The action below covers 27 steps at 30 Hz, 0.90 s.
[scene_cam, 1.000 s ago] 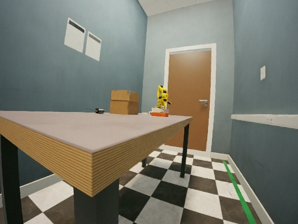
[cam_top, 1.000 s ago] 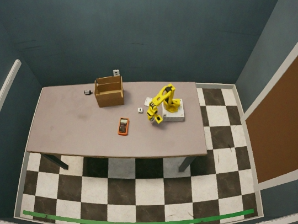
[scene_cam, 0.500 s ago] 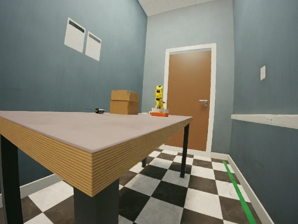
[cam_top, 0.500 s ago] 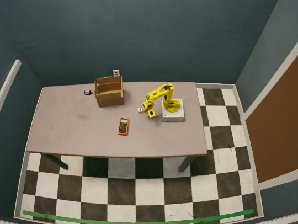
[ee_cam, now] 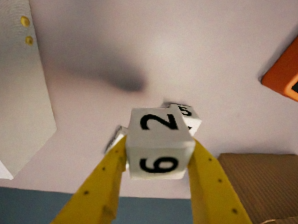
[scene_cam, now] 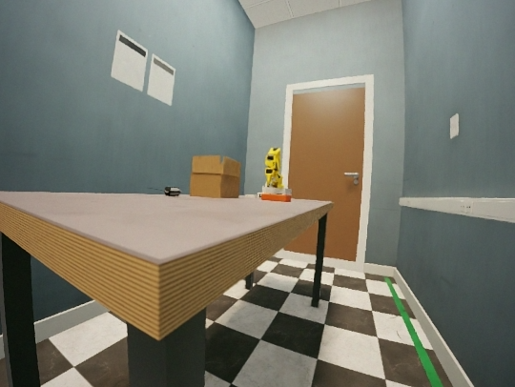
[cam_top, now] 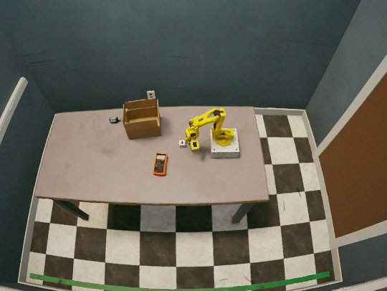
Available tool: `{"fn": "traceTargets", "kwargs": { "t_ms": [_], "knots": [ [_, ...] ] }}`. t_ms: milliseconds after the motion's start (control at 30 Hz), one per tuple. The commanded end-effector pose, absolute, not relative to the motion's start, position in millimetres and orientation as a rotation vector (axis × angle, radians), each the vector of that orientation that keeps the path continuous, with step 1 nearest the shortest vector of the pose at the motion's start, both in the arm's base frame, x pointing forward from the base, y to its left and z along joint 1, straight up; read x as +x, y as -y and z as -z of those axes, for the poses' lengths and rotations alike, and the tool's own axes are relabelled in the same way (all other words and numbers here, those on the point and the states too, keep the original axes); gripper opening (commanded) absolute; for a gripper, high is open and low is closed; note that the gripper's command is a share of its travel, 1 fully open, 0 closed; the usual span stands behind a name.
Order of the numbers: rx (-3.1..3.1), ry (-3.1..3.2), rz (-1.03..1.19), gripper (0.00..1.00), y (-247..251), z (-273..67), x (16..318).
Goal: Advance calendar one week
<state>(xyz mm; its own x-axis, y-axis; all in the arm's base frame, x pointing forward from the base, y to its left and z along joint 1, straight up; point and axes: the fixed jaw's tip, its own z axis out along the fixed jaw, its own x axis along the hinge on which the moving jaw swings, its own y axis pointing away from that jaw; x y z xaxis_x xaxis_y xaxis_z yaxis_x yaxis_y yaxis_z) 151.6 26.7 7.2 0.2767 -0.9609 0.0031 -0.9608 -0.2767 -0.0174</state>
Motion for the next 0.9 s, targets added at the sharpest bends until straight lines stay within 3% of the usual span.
{"fn": "traceTargets", "kwargs": {
  "t_ms": [0, 467, 867],
  "knots": [
    [-2.381, -2.024, 0.026, 0.00, -10, -9, 156],
    [-1.965, -2.436, 0.028, 0.00, 48, -9, 150],
    [-1.923, -2.470, 0.028, 0.00, 53, -9, 148]
  ]
}}
